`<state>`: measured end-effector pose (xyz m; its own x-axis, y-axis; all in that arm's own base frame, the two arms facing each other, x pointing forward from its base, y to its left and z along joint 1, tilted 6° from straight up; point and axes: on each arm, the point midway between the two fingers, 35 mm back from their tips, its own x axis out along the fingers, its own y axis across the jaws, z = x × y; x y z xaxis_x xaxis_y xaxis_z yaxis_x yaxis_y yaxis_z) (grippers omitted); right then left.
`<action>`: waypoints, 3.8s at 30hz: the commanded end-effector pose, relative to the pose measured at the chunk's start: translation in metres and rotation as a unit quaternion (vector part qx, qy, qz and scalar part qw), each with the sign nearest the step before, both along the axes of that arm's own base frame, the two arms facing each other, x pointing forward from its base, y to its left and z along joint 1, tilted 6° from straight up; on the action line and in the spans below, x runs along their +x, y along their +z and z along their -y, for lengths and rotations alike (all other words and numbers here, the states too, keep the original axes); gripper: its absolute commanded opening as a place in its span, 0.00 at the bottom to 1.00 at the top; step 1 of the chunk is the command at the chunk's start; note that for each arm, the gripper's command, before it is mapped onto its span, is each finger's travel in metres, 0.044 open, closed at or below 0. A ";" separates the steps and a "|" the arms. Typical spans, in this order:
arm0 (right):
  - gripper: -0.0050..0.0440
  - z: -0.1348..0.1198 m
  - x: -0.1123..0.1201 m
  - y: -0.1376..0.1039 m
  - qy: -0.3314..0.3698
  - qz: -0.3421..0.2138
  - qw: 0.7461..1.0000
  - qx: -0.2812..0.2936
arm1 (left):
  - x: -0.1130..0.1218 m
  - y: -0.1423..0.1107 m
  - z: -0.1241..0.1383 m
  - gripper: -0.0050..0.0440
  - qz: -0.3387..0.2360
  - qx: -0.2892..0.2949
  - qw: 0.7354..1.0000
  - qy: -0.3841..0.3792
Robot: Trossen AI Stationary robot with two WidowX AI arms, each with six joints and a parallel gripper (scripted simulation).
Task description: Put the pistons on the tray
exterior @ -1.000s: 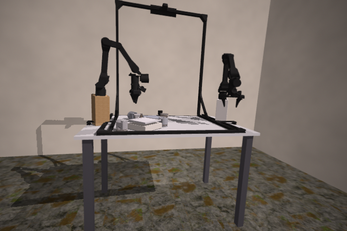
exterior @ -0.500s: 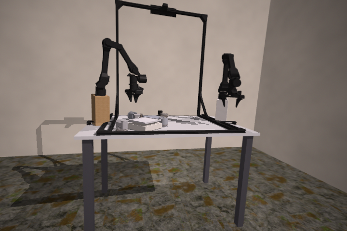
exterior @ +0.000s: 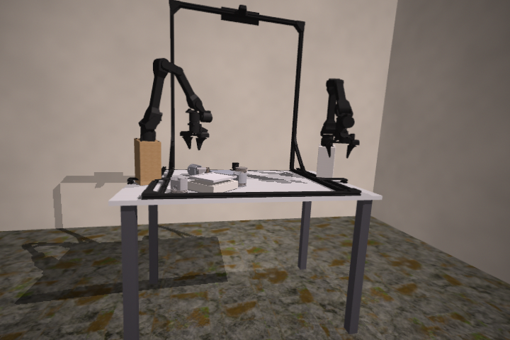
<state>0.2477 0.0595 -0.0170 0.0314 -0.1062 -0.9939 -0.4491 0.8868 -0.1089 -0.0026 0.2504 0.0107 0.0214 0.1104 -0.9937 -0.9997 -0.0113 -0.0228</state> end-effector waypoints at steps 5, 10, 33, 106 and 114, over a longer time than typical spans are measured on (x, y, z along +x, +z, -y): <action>0.87 -0.039 0.004 -0.005 0.002 -0.002 1.000 -0.002 | 0.000 0.000 0.000 1.00 0.001 0.000 1.000 -0.002; 0.87 -0.063 0.007 -0.008 0.002 -0.002 1.000 -0.002 | 0.000 0.000 0.000 1.00 0.001 0.000 1.000 -0.002; 0.87 -0.074 0.008 -0.009 0.221 -0.018 0.974 -0.048 | 0.000 0.000 0.000 1.00 0.001 0.000 1.000 -0.002; 0.87 -0.068 0.009 -0.052 0.657 -0.051 0.739 -0.140 | 0.000 0.000 0.000 1.00 0.001 0.000 1.000 -0.002; 0.87 -0.067 0.009 -0.062 0.657 -0.051 0.739 -0.140 | 0.000 0.000 0.000 1.00 0.001 0.000 1.000 -0.002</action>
